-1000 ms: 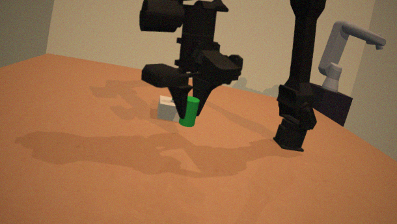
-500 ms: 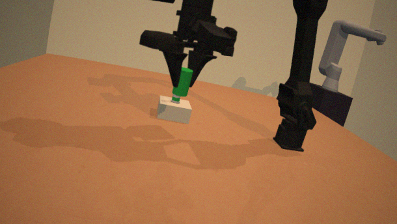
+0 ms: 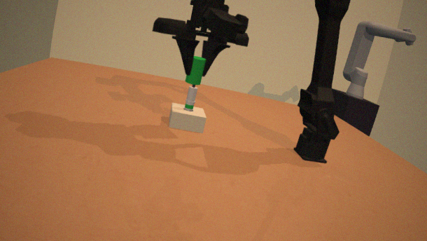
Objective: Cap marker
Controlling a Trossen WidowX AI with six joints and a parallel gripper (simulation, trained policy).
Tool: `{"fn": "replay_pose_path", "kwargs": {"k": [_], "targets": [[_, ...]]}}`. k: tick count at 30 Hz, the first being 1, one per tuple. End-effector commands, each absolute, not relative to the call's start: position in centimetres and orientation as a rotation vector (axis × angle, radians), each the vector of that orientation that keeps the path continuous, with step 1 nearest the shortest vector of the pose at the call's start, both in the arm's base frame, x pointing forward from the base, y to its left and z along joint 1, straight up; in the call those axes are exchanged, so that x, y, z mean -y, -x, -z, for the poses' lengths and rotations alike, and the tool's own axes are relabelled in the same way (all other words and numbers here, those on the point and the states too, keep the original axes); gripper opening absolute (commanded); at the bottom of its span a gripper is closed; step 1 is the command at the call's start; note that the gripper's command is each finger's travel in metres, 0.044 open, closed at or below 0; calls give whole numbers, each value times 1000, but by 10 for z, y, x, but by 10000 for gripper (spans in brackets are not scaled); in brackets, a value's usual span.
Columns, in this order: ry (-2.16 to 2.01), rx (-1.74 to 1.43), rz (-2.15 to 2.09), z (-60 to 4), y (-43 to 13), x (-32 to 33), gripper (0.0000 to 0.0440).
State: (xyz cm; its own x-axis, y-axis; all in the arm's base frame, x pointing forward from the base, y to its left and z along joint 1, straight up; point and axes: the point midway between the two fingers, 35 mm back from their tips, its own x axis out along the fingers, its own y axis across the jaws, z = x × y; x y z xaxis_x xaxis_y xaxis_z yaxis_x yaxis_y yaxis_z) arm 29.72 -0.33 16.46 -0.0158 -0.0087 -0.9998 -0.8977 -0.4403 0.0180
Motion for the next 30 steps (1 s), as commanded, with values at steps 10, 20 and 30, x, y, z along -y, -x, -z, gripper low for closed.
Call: {"fn": "replay_pose_path", "kwargs": {"k": [10,20,30], "targets": [[1456,-1029,-1510,-172,-291,51,85],[1398,-1048,-1520,-163,-287,65,68],[1370,-1050,-1541,-144,-287,67,55]]}}
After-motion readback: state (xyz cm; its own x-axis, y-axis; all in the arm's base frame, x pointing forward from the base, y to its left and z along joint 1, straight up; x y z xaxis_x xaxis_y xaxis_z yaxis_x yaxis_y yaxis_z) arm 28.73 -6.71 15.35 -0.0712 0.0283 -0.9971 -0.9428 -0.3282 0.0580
